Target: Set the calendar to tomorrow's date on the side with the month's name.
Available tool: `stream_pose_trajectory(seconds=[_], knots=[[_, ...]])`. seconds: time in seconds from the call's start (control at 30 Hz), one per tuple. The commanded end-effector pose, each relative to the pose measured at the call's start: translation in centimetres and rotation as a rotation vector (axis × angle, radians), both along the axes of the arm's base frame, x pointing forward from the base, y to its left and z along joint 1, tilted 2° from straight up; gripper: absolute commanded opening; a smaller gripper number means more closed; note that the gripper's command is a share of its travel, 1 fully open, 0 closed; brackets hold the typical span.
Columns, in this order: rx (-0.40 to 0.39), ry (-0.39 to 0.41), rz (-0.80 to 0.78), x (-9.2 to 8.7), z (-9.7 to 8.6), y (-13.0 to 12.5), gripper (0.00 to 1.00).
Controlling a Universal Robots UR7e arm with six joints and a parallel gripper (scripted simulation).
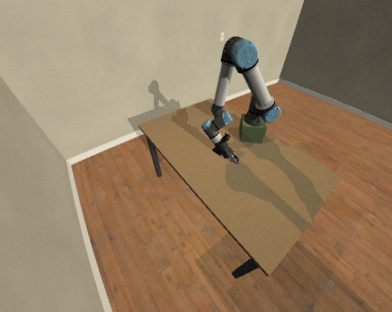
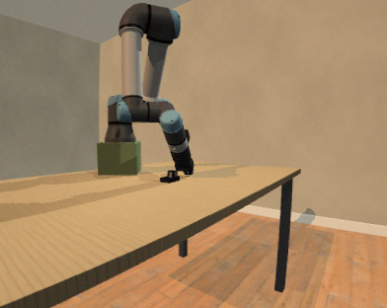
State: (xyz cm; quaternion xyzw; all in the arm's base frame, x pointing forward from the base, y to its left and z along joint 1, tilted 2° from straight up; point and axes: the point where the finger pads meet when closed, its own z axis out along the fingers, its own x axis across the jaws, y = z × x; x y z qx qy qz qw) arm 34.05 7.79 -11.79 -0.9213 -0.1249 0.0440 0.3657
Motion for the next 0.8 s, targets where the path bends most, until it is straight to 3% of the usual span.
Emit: stream_pose_trajectory(seconds=[0.0, 0.77], knots=[[0.0, -0.001, 0.0, 0.03, -0.1, -0.01, 0.57], [0.0, -0.001, 0.0, 0.03, -0.48, -0.02, 0.57]])
